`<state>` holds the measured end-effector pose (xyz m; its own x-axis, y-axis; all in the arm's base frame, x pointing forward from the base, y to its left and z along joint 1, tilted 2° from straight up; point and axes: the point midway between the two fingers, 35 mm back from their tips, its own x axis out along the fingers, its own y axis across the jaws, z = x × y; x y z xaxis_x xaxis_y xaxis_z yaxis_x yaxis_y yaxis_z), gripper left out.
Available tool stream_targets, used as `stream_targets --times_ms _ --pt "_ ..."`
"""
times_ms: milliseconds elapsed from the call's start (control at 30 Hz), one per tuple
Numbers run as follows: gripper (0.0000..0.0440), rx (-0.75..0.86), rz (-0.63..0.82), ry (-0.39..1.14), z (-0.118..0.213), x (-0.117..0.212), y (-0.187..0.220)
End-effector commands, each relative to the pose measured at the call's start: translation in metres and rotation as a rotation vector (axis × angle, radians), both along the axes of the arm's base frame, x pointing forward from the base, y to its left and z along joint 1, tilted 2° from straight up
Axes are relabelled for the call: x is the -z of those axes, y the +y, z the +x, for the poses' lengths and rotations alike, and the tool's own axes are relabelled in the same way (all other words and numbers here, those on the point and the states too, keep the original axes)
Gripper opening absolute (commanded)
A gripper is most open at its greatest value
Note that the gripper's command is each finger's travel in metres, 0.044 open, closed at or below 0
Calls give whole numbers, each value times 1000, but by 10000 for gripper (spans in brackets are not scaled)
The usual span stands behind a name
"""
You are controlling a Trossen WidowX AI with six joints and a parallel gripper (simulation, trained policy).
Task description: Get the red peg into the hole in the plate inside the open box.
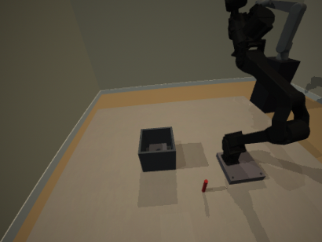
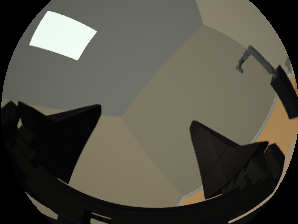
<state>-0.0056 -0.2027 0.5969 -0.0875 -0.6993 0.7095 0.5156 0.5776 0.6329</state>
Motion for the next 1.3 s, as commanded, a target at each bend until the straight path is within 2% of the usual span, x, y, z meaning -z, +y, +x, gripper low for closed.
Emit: stream_targets --times_ms 0,600,1267 --pt "440 -107 64 -29 15 8 -15" --pt "440 -613 402 -161 111 57 -44" --pt "440 -1074 834 -236 220 117 -10"
